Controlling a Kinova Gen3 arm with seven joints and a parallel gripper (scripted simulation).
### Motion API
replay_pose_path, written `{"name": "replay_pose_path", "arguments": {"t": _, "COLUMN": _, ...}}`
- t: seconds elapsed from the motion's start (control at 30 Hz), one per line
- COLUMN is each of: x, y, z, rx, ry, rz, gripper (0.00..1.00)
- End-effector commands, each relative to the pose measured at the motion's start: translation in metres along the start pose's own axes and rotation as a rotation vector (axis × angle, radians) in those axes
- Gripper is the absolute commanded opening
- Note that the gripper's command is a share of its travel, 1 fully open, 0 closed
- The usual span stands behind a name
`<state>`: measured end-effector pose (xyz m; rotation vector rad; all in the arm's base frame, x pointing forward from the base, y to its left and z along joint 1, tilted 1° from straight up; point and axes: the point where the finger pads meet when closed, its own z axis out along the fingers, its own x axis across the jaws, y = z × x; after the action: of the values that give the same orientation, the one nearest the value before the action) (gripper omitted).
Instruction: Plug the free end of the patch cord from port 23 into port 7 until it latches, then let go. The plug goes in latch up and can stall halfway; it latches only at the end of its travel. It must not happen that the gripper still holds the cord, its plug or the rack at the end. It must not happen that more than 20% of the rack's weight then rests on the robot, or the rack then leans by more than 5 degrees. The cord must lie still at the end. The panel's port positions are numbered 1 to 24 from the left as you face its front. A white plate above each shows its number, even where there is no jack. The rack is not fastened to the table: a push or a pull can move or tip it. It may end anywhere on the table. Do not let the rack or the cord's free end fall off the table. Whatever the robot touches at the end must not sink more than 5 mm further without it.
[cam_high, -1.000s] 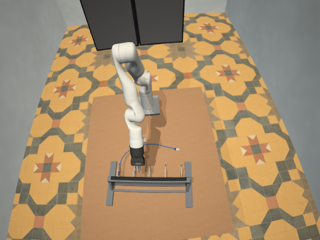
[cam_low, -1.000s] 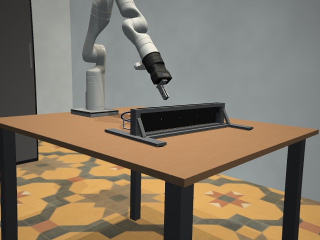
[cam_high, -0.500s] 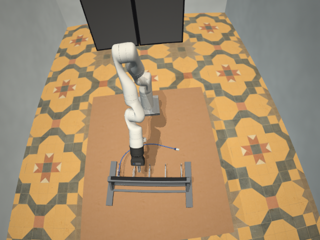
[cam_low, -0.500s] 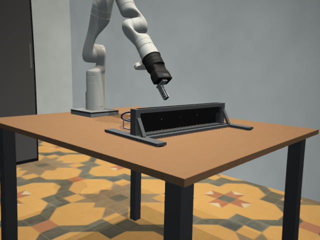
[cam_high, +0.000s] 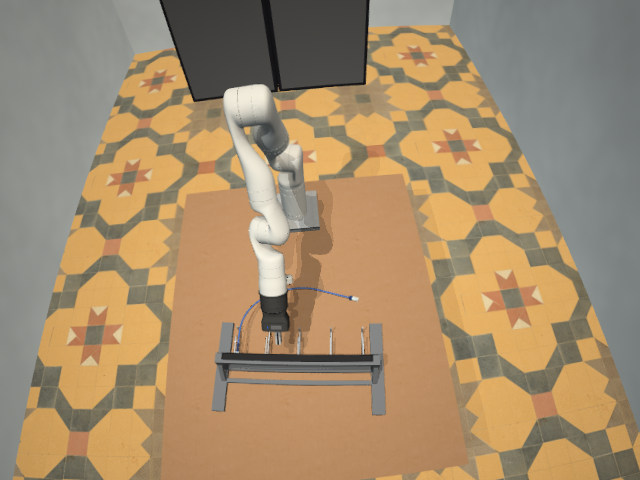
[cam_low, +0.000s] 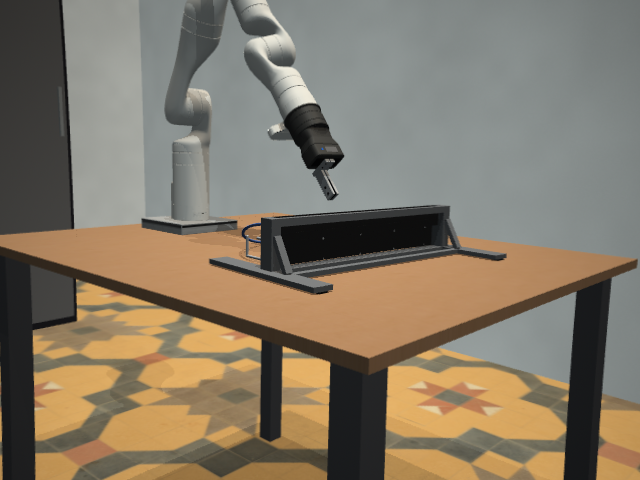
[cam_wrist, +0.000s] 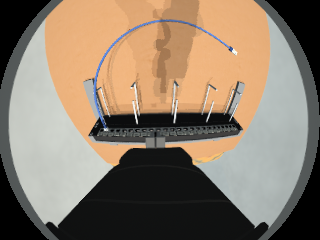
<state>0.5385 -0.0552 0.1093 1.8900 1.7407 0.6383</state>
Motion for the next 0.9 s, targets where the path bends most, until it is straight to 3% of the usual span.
{"name": "replay_pose_path", "arguments": {"t": 0.0, "x": -0.001, "y": 0.002, "z": -0.001, "rx": -0.005, "ry": -0.001, "rz": -0.01, "gripper": 0.0}}
{"name": "replay_pose_path", "arguments": {"t": 0.37, "x": 0.0, "y": -0.002, "z": -0.017, "rx": 0.004, "ry": 0.0, "rz": -0.005, "gripper": 0.0}}
{"name": "replay_pose_path", "arguments": {"t": 0.63, "x": 0.0, "y": -0.002, "z": -0.051, "rx": 0.003, "ry": 0.0, "rz": -0.008, "gripper": 0.0}}
{"name": "replay_pose_path", "arguments": {"t": 0.7, "x": 0.0, "y": -0.002, "z": -0.051, "rx": 0.003, "ry": 0.0, "rz": -0.008, "gripper": 0.0}}
{"name": "replay_pose_path", "arguments": {"t": 0.87, "x": 0.0, "y": -0.002, "z": -0.08, "rx": 0.003, "ry": 0.001, "rz": -0.007, "gripper": 0.0}}
